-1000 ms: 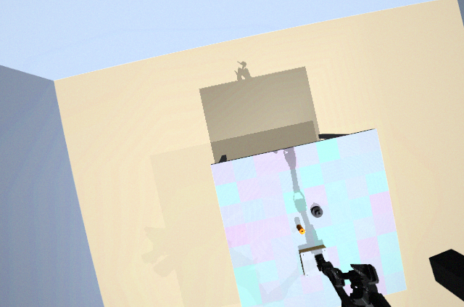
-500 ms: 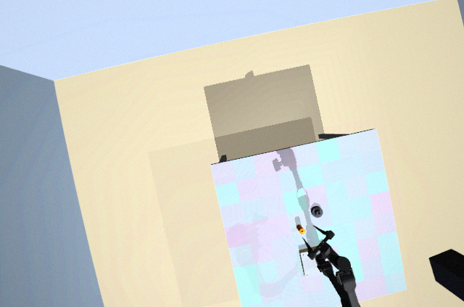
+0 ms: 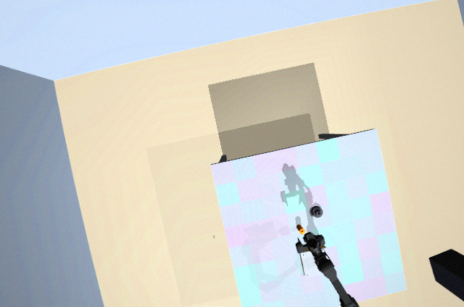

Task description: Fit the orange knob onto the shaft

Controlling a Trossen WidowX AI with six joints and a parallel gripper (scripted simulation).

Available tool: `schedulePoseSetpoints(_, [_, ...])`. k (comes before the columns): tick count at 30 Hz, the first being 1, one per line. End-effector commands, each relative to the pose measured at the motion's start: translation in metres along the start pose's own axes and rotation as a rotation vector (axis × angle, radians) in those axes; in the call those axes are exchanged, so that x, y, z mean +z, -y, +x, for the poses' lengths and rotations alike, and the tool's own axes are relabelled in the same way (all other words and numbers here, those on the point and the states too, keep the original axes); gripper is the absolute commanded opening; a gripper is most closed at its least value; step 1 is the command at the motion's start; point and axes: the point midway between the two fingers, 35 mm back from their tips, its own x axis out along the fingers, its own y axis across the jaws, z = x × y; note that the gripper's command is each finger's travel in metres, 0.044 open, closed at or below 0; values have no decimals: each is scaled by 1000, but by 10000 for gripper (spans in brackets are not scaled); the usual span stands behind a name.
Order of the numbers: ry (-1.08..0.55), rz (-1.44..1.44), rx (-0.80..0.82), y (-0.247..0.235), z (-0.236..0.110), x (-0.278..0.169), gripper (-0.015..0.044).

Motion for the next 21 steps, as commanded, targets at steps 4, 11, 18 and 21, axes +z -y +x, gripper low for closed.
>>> schedulePoseSetpoints(4, [-89, 33, -77, 9, 10, -22, 440])
schedulePoseSetpoints(11, [-89, 33, -77, 13, 18, -22, 440])
schedulePoseSetpoints(18, [-89, 33, -77, 17, 45, -27, 440])
schedulePoseSetpoints(21, [-89, 33, -77, 17, 49, -27, 440])
